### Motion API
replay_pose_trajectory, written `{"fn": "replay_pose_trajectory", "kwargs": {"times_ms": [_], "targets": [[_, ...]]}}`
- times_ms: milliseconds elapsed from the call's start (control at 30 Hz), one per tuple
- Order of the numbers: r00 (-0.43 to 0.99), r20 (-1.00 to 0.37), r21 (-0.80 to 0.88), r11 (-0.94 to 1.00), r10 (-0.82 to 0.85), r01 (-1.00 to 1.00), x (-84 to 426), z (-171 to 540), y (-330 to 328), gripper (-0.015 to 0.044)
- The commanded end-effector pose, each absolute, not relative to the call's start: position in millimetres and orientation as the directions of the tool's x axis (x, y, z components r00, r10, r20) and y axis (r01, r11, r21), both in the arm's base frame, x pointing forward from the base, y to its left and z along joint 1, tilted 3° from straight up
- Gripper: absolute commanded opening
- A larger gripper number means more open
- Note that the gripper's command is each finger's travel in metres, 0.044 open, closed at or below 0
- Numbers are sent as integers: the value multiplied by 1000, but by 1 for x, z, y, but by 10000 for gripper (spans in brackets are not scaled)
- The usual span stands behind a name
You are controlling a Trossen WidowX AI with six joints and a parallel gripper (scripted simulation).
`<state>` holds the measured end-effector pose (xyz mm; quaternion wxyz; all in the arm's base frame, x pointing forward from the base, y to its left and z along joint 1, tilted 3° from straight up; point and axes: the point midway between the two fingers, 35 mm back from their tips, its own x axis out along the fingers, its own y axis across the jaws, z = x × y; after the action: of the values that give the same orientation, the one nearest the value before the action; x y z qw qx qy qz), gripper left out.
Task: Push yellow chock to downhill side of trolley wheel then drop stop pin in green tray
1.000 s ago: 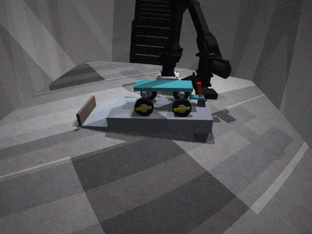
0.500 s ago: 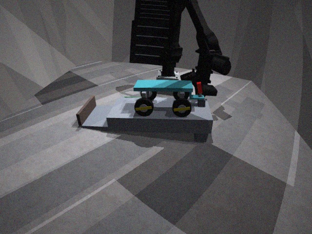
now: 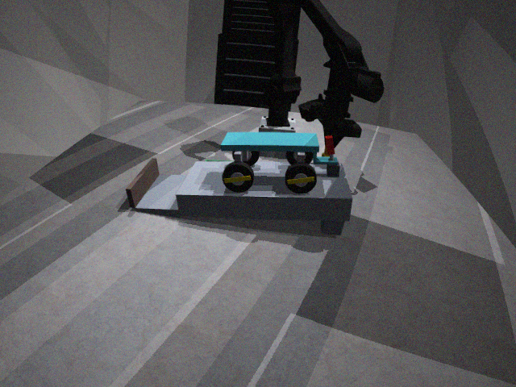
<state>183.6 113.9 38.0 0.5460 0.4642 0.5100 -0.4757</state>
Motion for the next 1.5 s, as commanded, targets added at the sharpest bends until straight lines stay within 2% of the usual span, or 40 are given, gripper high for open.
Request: {"fn": "replay_pose_trajectory", "kwargs": {"times_ms": [0, 1000, 1467], "targets": [[34, -999, 30, 115, -36, 993, 185, 54, 116, 0], [35, -999, 30, 120, -36, 992, 187, 124, 125, 0], [36, -999, 11, 541, -36, 841, 187, 124, 125, 0]]}}
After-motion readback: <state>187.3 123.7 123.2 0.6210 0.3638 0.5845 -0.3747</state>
